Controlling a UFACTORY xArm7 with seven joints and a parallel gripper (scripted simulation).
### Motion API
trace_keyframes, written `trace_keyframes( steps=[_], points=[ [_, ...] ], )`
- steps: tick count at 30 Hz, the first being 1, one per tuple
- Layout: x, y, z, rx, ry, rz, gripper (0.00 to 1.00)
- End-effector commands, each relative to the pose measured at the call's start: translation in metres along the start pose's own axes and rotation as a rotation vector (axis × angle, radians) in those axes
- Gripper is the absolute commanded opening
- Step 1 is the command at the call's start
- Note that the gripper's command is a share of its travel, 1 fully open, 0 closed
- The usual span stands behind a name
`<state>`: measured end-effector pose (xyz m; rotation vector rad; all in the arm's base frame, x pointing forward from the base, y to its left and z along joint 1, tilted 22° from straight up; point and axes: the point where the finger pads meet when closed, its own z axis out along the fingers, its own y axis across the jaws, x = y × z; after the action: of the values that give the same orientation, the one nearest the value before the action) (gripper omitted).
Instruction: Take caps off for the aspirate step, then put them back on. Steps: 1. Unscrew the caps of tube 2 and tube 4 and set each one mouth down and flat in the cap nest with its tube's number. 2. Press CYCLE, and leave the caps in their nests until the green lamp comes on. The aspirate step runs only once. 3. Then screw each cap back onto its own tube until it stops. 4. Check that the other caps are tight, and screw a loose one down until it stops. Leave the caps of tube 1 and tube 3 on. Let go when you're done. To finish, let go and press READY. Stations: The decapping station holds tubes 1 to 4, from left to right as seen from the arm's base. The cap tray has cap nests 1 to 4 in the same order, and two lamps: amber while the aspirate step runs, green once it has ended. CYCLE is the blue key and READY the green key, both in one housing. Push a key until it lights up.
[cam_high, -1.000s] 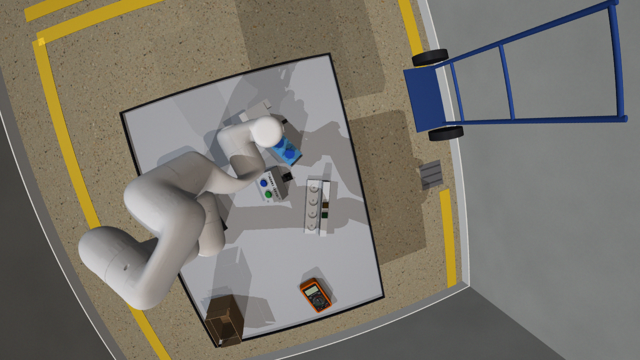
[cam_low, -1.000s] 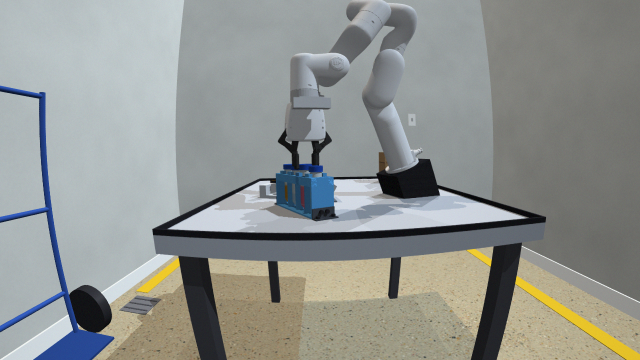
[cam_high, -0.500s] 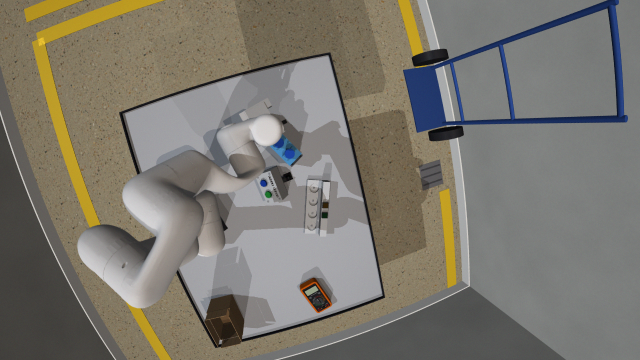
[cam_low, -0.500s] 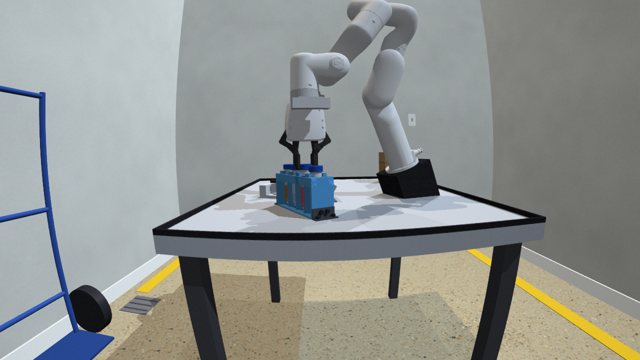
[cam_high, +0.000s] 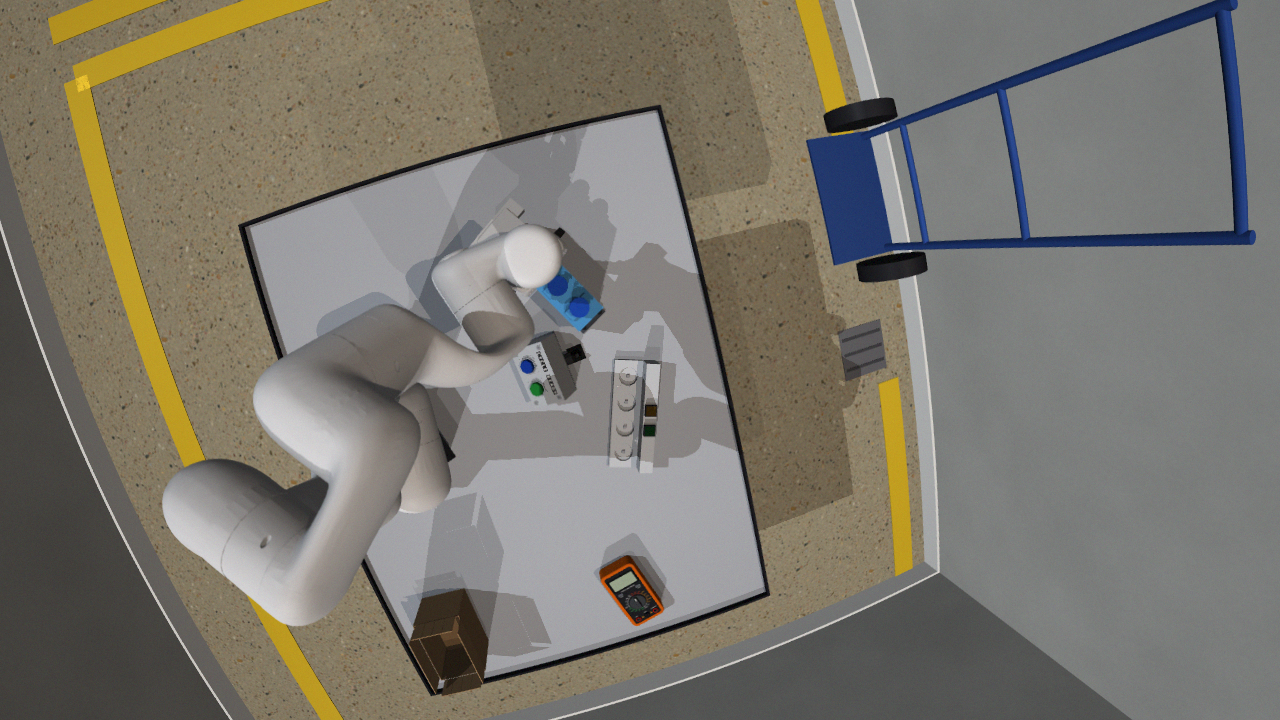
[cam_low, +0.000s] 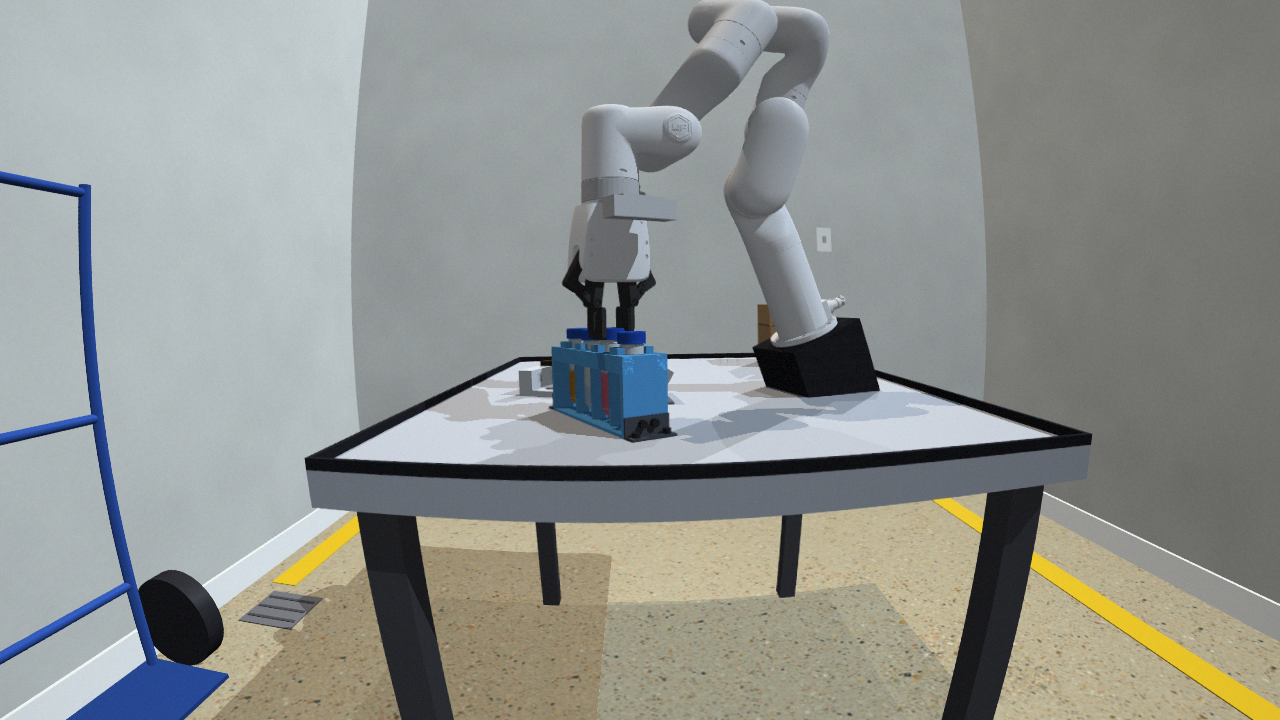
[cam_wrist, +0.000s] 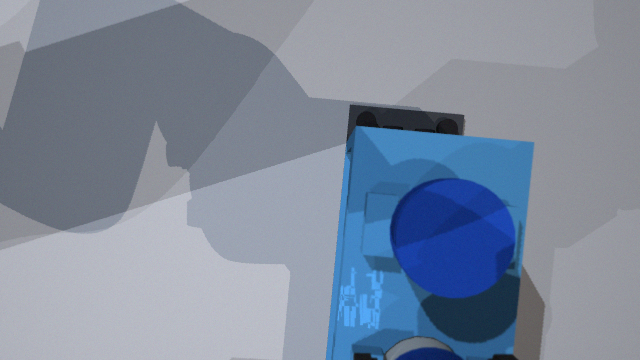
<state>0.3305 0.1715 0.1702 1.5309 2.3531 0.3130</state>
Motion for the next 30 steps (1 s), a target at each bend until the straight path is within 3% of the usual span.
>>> trace_keyframes(
  steps=[1,7,8,18,21,23,30],
  points=[
    [-0.0005,0.0011,-0.0009,-0.009,0.018,-0.168,0.0],
    [-0.0005,0.0011,-0.0008,-0.009,0.018,-0.168,0.0],
    [-0.0005,0.0011,-0.0009,-0.009,0.018,-0.168,0.46],
    [-0.0005,0.0011,-0.0009,-0.009,0.018,-0.168,0.46],
    [-0.0005,0.0011,-0.0014,-0.008,0.018,-0.085,0.46],
    [-0.0007,0.001,-0.0023,-0.006,0.019,0.082,0.46],
    [-0.001,0.0011,-0.0058,-0.006,0.019,0.093,0.46]
  ],
)
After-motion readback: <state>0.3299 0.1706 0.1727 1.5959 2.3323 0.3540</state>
